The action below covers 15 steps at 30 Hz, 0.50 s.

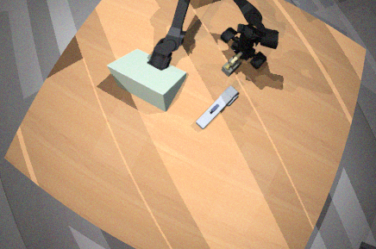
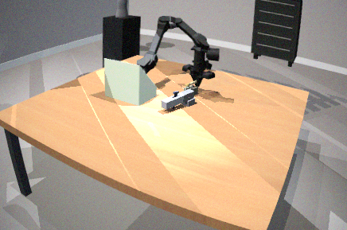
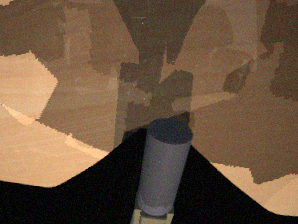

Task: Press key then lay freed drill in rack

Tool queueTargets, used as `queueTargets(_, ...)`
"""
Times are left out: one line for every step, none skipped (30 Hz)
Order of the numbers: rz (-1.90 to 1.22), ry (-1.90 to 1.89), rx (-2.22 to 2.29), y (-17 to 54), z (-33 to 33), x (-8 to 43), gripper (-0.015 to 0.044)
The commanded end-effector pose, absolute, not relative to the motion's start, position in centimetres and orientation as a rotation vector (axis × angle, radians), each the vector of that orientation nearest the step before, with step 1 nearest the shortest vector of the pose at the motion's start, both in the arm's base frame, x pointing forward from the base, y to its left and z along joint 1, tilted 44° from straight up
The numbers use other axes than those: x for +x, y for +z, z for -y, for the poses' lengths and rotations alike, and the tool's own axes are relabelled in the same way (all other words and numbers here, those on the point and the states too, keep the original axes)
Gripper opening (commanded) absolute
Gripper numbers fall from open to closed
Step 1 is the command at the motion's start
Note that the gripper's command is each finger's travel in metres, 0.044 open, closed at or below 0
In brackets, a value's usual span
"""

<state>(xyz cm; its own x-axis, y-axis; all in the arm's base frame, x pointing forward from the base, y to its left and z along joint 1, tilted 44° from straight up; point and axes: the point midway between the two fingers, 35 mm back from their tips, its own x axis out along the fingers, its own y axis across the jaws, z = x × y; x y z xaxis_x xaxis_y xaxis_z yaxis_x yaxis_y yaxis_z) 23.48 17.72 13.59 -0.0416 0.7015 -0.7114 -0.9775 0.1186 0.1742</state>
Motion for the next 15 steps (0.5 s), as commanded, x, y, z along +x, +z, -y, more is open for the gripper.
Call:
queueTargets(-0.788, 1.425, -0.453, 13.2, -18.0, 23.5, 0.0)
queueTargets(-0.788, 1.425, -0.453, 13.1, -18.1, 23.5, 0.0)
queueTargets(-0.788, 1.425, -0.453, 13.0, -18.2, 23.5, 0.0)
queueTargets(-0.788, 1.425, -0.453, 13.0, -18.3, 23.5, 0.0)
queueTargets(-0.788, 1.425, -0.453, 12.9, -18.4, 23.5, 0.0)
queueTargets(-0.788, 1.425, -0.453, 12.8, -18.5, 23.5, 0.0)
queueTargets(-0.787, 1.425, -0.452, 12.7, -18.6, 23.5, 0.0)
queueTargets(-0.787, 1.425, -0.452, 12.6, -18.7, 23.4, 0.0)
queueTargets(-0.787, 1.425, -0.452, 12.5, -18.8, 23.4, 0.0)
queueTargets(-0.787, 1.425, -0.452, 12.5, -18.9, 23.4, 0.0)
queueTargets(-0.787, 1.425, -0.452, 12.4, -19.0, 23.4, 0.0)
queueTargets(-0.787, 1.425, -0.452, 12.3, -19.1, 23.4, 0.0)
queueTargets(-0.787, 1.425, -0.452, 12.2, -19.1, 23.4, 0.0)
queueTargets(-0.787, 1.425, -0.452, 12.1, -19.2, 23.4, 0.0)
queueTargets(-0.787, 1.425, -0.452, 12.0, -19.3, 23.4, 0.0)
